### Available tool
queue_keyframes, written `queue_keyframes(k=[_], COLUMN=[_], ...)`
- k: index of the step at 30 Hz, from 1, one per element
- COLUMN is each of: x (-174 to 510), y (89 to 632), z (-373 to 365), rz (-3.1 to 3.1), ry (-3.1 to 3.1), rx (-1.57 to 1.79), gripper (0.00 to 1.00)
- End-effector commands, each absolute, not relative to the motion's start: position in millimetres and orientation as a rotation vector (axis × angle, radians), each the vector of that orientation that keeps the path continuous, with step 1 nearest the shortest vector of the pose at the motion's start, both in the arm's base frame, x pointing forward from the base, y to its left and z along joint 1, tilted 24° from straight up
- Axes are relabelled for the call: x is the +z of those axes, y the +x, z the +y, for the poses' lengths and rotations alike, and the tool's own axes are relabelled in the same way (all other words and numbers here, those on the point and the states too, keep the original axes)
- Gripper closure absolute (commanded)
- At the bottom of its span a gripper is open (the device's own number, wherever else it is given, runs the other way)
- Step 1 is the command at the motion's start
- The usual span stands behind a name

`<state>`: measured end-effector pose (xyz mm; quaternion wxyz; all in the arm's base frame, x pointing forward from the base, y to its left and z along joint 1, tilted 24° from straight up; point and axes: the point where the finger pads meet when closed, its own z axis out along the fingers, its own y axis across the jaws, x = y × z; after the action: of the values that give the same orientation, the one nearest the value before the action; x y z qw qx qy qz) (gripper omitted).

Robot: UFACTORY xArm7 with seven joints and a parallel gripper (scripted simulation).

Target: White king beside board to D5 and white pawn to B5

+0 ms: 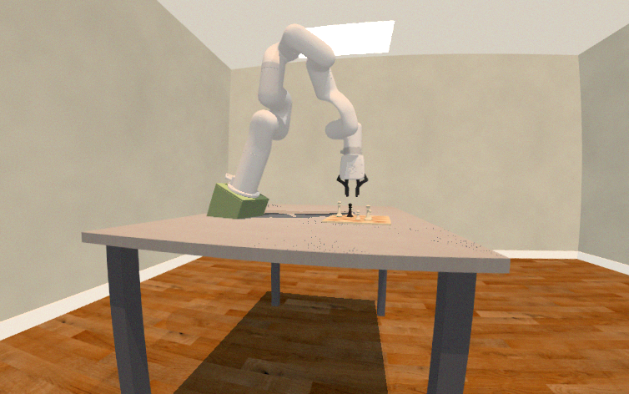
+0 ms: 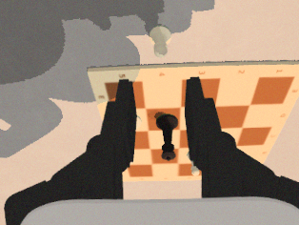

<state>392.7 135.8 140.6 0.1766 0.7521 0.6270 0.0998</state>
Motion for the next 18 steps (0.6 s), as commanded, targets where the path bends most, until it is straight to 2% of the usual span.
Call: queue_keyframes(k=[1, 18], x=[136, 115], y=[396, 405], z=[136, 132], rz=[1.774, 1.774], ry=[2.127, 2.127], rx=[0.287, 0.287], gripper=[0.66, 0.66])
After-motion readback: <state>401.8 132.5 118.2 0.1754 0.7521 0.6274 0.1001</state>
